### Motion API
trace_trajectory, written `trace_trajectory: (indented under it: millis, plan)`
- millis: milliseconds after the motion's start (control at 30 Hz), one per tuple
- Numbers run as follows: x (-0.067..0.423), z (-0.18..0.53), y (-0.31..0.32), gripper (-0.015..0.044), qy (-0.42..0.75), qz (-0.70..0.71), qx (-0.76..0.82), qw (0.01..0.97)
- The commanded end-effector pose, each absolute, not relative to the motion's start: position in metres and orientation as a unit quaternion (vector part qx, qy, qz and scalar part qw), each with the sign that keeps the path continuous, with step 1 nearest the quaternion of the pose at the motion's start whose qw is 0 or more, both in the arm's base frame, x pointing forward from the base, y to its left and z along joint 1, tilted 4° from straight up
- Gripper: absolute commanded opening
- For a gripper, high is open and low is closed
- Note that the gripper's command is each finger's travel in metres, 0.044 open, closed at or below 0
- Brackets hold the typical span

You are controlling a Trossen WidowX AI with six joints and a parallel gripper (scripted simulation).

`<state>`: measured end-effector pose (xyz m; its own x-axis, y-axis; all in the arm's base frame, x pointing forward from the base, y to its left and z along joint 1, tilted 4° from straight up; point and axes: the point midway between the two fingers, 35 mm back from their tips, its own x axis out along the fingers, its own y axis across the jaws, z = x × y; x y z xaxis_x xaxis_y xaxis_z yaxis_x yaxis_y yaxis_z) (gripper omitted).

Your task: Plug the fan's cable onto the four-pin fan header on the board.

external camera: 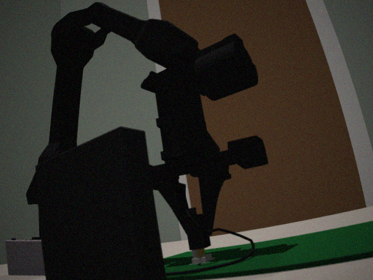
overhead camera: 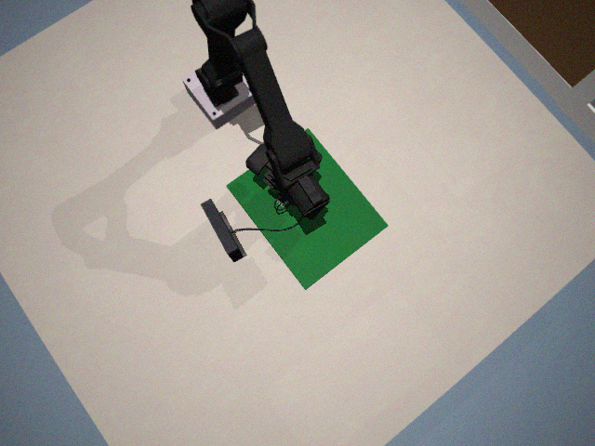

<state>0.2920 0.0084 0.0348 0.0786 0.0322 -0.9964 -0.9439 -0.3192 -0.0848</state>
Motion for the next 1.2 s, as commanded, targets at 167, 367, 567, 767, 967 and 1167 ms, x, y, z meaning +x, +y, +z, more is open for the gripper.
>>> trace_trajectory:
  millis: [167,367,567,767,967,1167]
  plan:
    - [0.293,0.028,0.009,0.0,0.387,0.558,-0.588,0.44]
    - [0.293,0.024,0.009,0.0,0.387,0.558,-0.588,0.44]
    - [0.293,0.025,0.009,0.0053,0.386,0.558,-0.59,0.438]
    - [0.293,0.025,0.009,0.021,0.386,0.558,-0.59,0.438]
    - [0.293,0.037,0.008,0.026,0.386,0.558,-0.59,0.438]
    - [0.288,0.08,0.007,0.026,0.387,0.557,-0.588,0.44]
